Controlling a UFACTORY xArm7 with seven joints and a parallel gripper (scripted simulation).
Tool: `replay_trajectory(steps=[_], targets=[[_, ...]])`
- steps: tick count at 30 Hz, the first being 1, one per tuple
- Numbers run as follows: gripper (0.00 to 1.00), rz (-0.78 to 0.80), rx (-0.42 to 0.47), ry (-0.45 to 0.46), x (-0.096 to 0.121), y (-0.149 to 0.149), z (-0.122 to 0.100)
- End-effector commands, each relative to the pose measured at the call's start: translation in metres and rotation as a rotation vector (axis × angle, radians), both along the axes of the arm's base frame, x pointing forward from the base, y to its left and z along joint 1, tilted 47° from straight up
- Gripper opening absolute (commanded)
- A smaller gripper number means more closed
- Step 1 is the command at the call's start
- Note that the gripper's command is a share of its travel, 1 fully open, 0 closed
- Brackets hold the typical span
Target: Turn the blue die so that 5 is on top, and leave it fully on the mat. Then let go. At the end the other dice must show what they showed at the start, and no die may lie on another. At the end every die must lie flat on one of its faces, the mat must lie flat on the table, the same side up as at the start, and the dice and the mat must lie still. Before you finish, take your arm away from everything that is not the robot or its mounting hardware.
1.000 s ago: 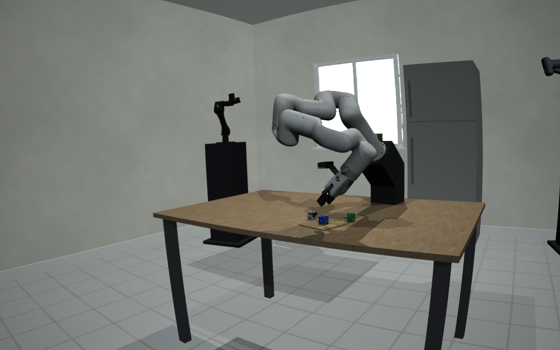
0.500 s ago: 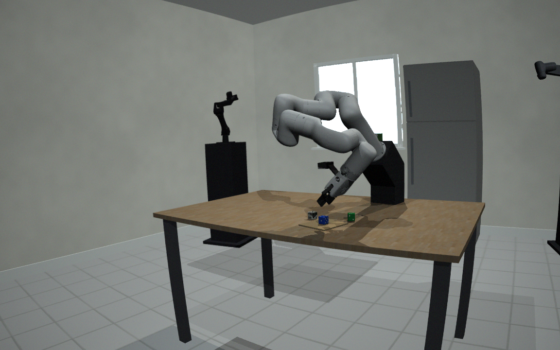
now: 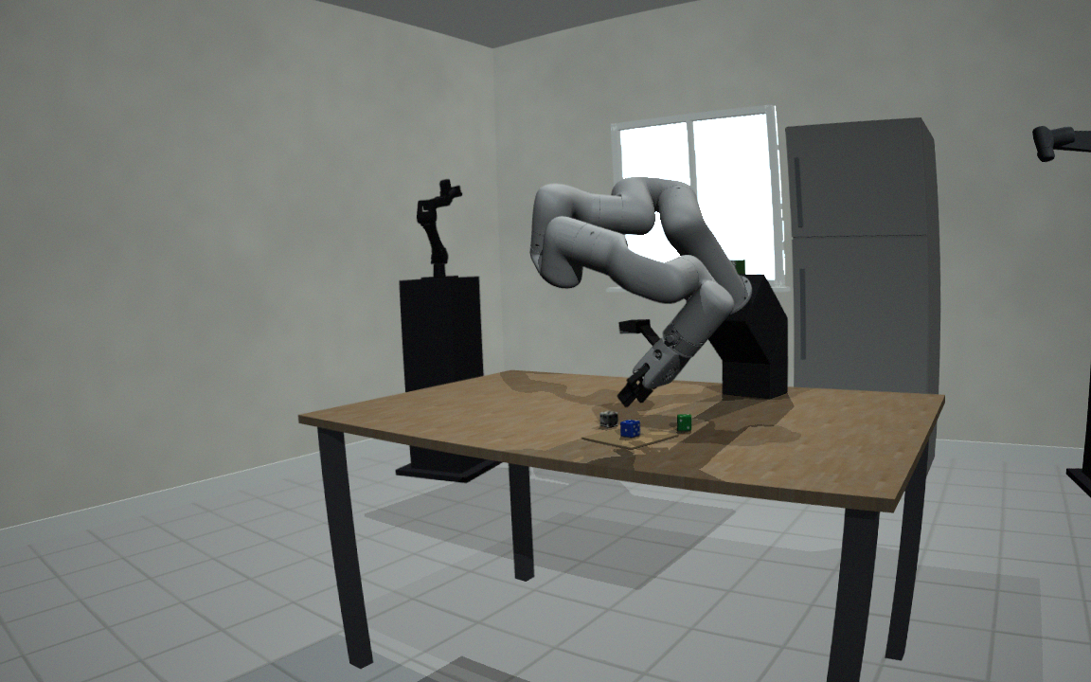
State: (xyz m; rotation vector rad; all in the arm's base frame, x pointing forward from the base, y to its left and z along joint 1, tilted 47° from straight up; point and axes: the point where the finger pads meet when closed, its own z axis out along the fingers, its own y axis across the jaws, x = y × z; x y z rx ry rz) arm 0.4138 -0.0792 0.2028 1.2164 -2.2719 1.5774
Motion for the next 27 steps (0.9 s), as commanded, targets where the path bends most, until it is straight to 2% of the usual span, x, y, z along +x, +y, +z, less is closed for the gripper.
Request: replay_trajectory(steps=[1, 27], targets=[[0.47, 0.002, 0.000, -0.002, 0.004, 0.000, -0.003], [0.47, 0.002, 0.000, -0.002, 0.032, -0.009, -0.030]])
